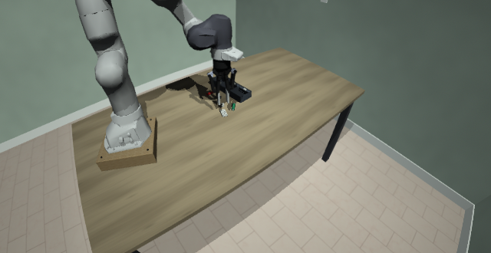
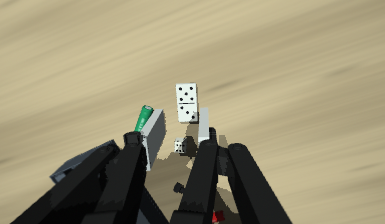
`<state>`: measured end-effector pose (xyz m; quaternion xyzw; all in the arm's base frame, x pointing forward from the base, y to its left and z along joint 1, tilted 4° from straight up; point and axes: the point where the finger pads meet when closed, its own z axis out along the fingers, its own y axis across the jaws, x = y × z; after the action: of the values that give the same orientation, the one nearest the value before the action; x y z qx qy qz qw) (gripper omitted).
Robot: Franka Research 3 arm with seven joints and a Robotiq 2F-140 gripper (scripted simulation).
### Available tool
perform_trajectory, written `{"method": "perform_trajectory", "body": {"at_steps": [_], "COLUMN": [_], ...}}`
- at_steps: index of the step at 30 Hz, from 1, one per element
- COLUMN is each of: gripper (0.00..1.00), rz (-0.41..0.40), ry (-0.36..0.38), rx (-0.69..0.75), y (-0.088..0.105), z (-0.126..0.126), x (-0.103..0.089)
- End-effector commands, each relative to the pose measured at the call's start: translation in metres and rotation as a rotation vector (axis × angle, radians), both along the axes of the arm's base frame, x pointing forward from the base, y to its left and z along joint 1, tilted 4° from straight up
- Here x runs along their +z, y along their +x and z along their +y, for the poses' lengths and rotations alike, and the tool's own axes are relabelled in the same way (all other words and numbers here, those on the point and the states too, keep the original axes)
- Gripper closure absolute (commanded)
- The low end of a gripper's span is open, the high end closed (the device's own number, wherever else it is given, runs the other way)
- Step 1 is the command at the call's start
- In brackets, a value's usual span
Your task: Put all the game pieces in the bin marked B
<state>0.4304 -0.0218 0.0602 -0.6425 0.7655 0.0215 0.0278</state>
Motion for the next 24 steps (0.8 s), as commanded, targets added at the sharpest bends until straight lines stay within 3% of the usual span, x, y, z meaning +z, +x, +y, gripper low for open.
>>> {"method": "perform_trajectory", "body": {"at_steps": [1,18,24], "gripper": [0.75,0.75,0.75], "rz": [-0.005,-0.005,-0.005], "ry": [0.001,0.001,0.001], "rx": [0.008,0.008,0.008], "y": [0.002,0.002,0.002], "z": [0.001,0.002,0.003], "x": [0.001,0.001,-0.023]}}
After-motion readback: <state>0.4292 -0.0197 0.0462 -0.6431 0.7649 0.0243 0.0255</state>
